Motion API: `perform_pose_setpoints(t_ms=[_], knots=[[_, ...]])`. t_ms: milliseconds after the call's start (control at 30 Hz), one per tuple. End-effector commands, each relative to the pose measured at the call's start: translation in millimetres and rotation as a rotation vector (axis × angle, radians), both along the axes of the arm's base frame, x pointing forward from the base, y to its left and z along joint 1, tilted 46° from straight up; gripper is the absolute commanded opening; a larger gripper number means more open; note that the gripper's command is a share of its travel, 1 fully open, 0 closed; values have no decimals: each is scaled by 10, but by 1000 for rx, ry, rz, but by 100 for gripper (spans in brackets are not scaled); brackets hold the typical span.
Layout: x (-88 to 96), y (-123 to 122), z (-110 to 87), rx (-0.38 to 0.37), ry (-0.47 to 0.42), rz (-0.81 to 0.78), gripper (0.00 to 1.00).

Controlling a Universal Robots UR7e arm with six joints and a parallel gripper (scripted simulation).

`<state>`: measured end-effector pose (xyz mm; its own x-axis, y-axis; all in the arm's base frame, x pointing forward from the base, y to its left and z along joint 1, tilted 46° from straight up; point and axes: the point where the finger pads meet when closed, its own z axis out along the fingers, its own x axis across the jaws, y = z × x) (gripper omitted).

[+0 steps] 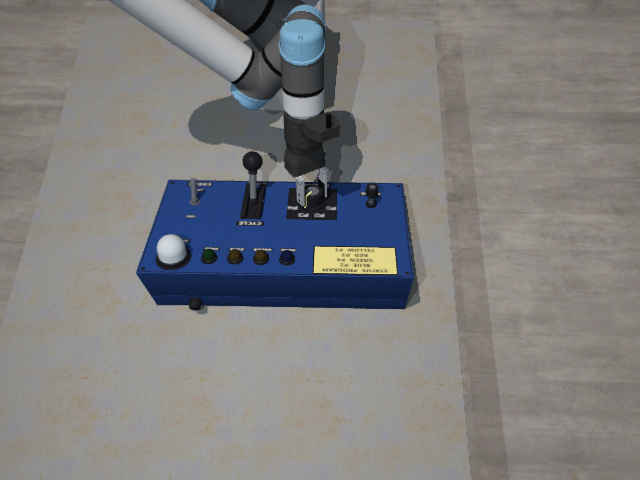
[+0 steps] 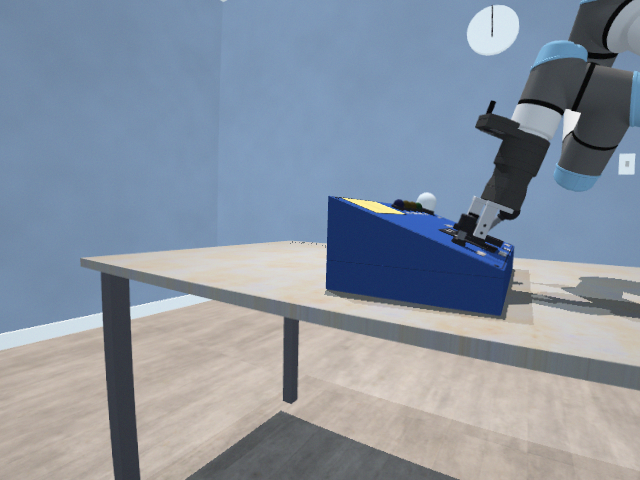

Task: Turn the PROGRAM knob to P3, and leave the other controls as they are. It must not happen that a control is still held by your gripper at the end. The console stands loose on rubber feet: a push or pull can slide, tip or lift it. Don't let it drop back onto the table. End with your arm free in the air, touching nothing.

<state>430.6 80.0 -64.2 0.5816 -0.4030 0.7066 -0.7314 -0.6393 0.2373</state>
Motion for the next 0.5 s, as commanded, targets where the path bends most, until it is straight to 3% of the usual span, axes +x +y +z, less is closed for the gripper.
perform_pose_setpoints(t_ms=[0,467], knots=[[3,6,1,-27,51,53,0],[2,4,1,-81,150,154,0]])
